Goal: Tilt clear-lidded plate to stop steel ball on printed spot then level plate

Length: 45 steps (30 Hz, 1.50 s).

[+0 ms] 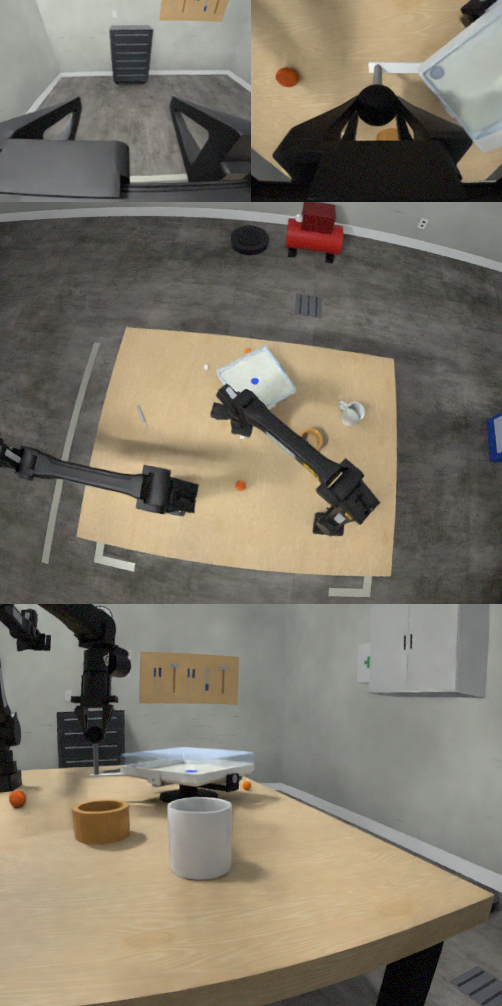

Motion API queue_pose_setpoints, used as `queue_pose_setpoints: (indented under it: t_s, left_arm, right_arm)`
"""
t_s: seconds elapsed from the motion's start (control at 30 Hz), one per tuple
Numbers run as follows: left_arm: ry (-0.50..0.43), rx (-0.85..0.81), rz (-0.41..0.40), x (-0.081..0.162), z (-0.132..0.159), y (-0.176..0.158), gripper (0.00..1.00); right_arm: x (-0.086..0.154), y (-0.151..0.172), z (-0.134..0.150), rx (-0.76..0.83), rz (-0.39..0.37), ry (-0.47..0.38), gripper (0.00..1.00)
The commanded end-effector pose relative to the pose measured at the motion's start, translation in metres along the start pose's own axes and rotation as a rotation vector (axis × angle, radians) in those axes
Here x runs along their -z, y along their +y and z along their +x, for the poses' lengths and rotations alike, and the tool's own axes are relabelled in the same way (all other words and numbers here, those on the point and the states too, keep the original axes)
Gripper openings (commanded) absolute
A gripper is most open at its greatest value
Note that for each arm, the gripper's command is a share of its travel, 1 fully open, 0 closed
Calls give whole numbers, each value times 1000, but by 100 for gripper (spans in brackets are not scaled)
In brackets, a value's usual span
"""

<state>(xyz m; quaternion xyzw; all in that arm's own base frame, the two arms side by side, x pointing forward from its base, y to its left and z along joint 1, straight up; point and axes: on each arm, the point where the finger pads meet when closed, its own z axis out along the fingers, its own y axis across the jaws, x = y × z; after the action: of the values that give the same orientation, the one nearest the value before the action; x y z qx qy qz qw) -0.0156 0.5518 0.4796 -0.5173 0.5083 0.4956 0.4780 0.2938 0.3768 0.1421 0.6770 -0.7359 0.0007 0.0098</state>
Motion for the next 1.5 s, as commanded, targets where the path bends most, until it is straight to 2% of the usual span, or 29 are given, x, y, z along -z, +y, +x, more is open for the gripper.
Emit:
queue_pose_setpoints:
  t_s: [0.0,0.33,0.77,1.47]
  left_arm:
    - [-52,10,-18,8,-20,9,100]
    - [-52,10,-18,8,-20,9,100]
    - [-52,10,-18,8,-20,9,100]
    - [-52,10,-18,8,-20,9,100]
  right_arm:
    - [22,-15,-27,-10,43,-60,0]
    - [25,-17,-25,-15,46,-65,0]
    - [44,-20,-15,-9,61,-84,0]
    - [38,-20,-11,-8,63,-85,0]
